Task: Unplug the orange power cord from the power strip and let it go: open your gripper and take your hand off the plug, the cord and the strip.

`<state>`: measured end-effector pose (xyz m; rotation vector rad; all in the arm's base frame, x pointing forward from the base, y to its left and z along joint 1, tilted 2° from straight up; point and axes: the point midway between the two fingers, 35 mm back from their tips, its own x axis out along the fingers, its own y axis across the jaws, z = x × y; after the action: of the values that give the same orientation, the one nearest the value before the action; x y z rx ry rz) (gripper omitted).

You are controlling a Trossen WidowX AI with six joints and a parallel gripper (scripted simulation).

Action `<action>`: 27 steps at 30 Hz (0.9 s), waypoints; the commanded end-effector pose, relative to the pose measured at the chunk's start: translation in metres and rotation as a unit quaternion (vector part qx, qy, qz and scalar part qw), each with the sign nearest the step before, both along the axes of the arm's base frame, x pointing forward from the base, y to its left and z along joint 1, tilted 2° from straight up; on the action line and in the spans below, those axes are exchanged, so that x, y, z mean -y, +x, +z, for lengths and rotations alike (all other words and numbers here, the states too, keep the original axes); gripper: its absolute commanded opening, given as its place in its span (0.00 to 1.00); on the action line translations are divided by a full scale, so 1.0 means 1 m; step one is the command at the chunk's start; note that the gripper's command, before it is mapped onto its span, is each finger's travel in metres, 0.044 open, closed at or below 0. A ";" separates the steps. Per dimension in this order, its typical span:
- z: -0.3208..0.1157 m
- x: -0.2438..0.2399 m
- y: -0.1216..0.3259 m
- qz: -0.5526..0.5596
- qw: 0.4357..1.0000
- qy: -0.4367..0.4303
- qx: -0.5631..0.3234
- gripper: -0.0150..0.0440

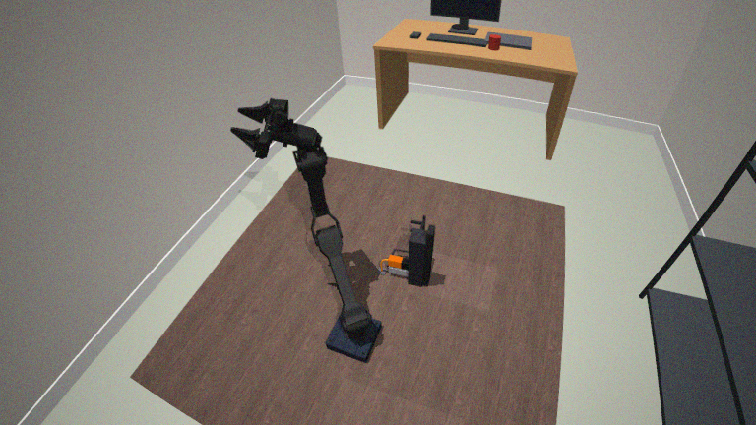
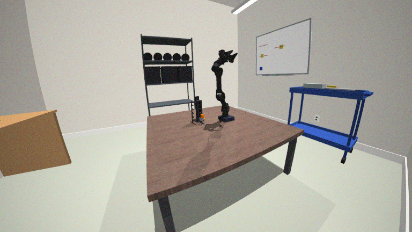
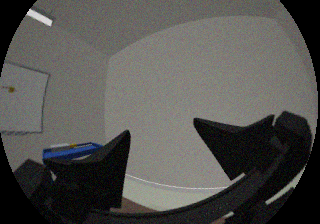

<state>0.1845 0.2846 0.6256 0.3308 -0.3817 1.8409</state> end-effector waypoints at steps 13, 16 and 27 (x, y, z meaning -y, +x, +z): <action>0.053 0.047 -0.144 0.137 0.980 0.133 0.061 0.53; 0.064 0.074 -0.182 0.185 0.964 0.176 0.071 0.53; 0.079 0.209 -0.275 0.358 0.871 0.326 0.079 0.53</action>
<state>-0.0735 0.1177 0.7035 0.7831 -1.0296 2.3721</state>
